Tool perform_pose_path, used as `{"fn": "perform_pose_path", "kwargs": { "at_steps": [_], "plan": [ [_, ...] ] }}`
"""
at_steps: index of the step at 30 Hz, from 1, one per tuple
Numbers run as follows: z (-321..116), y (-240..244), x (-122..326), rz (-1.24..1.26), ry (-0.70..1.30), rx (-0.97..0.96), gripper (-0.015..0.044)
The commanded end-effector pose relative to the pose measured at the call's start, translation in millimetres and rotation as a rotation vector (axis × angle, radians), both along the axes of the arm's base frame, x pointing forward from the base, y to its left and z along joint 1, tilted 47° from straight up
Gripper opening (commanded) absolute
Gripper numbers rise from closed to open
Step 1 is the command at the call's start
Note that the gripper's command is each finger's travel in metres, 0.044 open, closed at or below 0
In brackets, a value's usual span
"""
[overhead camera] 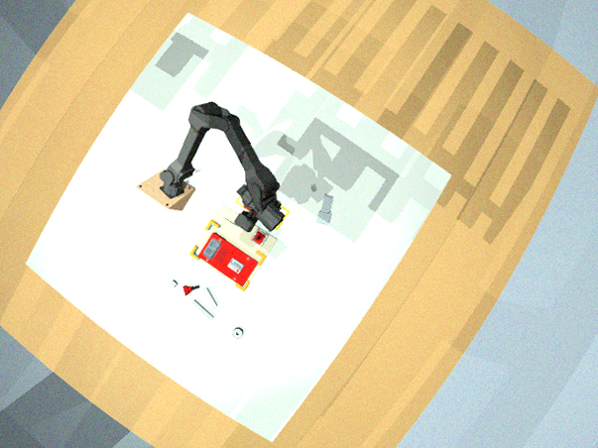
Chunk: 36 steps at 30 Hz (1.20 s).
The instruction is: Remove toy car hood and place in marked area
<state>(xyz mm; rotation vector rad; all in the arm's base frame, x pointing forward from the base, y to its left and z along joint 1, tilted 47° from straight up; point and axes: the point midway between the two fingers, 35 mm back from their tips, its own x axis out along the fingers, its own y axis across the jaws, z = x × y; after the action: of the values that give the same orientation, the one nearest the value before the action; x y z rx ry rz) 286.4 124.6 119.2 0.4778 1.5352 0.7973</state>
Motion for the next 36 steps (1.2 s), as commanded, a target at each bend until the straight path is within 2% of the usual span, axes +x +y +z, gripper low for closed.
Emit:
{"fn": "perform_pose_path", "kwargs": {
  "at_steps": [1,36],
  "plan": [
    [-2.1,2.8,-0.9,-0.006,0.006,0.004,0.0],
    [-20.4,23.6,-7.2,-0.005,0.007,0.009,0.0]
  ]
}}
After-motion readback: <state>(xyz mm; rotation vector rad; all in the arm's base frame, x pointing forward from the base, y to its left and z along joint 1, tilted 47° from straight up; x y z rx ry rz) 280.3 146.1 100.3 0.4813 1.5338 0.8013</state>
